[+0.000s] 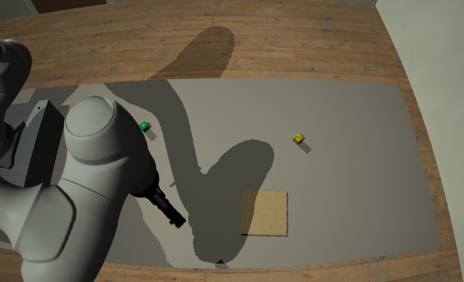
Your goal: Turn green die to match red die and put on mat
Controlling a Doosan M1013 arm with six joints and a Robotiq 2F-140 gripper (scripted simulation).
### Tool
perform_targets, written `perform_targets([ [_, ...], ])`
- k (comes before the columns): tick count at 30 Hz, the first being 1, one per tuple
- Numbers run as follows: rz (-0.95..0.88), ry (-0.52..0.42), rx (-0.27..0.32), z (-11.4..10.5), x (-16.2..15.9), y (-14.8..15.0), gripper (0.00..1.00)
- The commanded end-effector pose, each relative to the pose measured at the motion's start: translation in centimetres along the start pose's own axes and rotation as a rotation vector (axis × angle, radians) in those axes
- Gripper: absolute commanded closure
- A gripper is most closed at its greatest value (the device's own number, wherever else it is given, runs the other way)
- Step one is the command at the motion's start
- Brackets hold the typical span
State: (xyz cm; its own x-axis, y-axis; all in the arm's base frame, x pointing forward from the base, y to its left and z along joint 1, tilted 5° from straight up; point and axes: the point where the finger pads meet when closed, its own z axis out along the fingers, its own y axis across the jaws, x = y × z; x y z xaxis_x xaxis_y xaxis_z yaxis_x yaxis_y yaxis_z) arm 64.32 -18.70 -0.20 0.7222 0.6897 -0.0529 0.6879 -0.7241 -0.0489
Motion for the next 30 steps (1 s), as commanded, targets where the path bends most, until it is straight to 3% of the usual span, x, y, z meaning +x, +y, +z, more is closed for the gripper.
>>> perform_targets([
  [1, -0.001, 0.000, 0.000, 0.0, 0.0, 0.0, 0.00],
  [5, -0.010, -0.009, 0.003, 0.7, 0.0, 0.0, 0.00],
  [20, -0.010, -0.009, 0.003, 8.4, -0.5, -0.1, 0.00],
  [30, -0.010, -0.009, 0.003, 9.0, -0.5, -0.2, 0.00],
])
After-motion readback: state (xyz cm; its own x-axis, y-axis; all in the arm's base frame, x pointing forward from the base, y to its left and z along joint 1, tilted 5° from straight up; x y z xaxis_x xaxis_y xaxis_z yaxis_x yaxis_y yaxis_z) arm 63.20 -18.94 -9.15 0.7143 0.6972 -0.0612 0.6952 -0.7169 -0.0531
